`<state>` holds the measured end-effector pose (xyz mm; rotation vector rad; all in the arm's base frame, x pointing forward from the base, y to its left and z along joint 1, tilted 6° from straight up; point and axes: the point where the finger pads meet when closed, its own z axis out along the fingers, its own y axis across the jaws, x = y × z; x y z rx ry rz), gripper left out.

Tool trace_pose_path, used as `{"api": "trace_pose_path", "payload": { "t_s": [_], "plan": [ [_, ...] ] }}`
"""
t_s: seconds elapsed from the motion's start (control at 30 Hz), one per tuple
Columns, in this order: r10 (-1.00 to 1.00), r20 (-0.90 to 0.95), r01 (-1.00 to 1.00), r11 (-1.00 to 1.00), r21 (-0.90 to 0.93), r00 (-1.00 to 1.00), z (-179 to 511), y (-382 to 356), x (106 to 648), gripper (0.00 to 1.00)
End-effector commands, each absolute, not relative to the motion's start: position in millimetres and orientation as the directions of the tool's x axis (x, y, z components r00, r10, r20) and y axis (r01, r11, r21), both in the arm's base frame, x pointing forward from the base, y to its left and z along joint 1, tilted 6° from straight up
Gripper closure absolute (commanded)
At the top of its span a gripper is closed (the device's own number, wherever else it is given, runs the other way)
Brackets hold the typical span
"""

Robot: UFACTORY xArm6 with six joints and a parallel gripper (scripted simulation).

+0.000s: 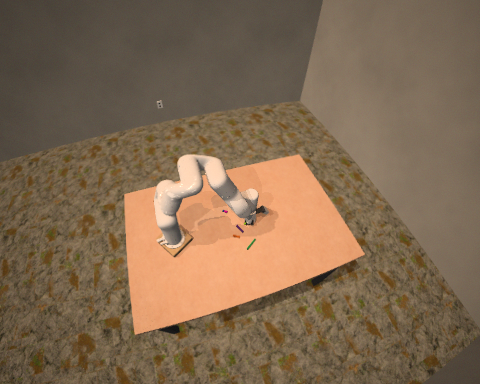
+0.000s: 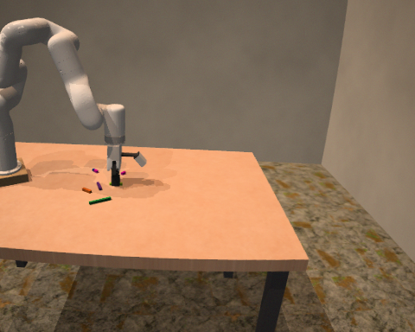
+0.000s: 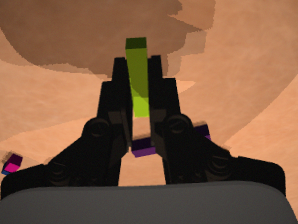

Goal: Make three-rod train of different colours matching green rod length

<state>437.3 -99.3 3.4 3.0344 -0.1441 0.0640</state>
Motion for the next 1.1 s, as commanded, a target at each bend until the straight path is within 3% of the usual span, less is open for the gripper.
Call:
{"api": "trace_pose_path", "payload": {
  "t_s": [0.0,0.47,1.07],
  "plan": [
    [-0.092,0.051,-0.097,-0.99,0.101,0.994,4.8,-99.5,438.8,0.96],
    [-0.092,0.051,-0.097,-0.99,0.101,0.994,10.9,-98.9,438.5,0.96],
    [-0.092,0.051,-0.097,-0.99,0.101,0.994,102.6,-89.1,434.7,0.96]
  ]
}}
